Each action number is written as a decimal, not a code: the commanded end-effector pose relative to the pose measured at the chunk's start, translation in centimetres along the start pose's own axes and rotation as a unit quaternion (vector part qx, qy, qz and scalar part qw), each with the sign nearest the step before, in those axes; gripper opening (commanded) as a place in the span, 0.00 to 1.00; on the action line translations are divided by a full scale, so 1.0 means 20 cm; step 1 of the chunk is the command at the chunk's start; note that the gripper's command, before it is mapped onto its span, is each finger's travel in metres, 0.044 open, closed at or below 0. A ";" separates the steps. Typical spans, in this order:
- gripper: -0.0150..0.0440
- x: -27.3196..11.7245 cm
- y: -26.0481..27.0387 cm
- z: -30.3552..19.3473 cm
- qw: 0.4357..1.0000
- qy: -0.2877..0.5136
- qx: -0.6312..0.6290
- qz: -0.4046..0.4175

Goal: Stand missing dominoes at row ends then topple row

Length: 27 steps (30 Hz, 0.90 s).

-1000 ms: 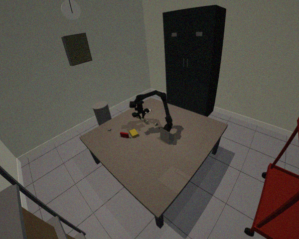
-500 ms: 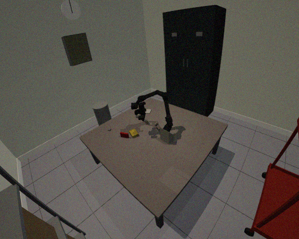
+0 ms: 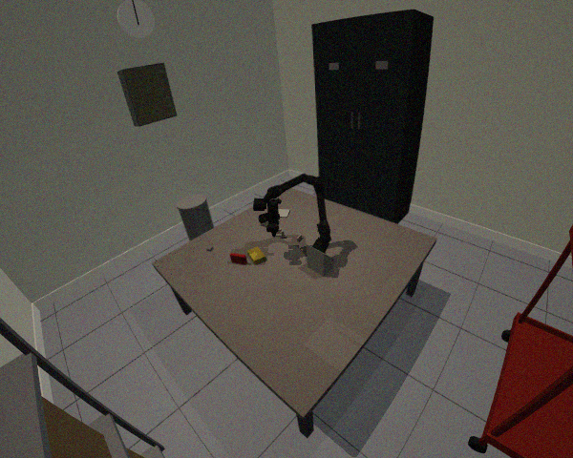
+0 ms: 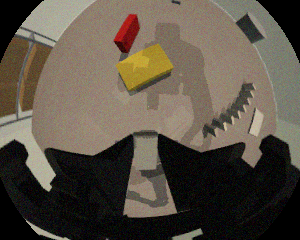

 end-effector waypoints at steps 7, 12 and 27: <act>0.44 0.13 -0.02 -0.04 0.995 -0.078 0.006 0.058; 0.44 0.19 -0.03 -0.06 0.989 -0.123 0.009 0.079; 0.44 0.34 -0.05 -0.13 0.958 -0.267 0.013 0.107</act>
Point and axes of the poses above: the point midway between the two fingers, 35 mm back from their tips, its own x axis out along the fingers, its own y axis across the jaws, z = x × y, the point moved 9 cm from there along -x, back along the fingers, and after that the axes turned 14 degrees about -x, right-handed, at the moved point
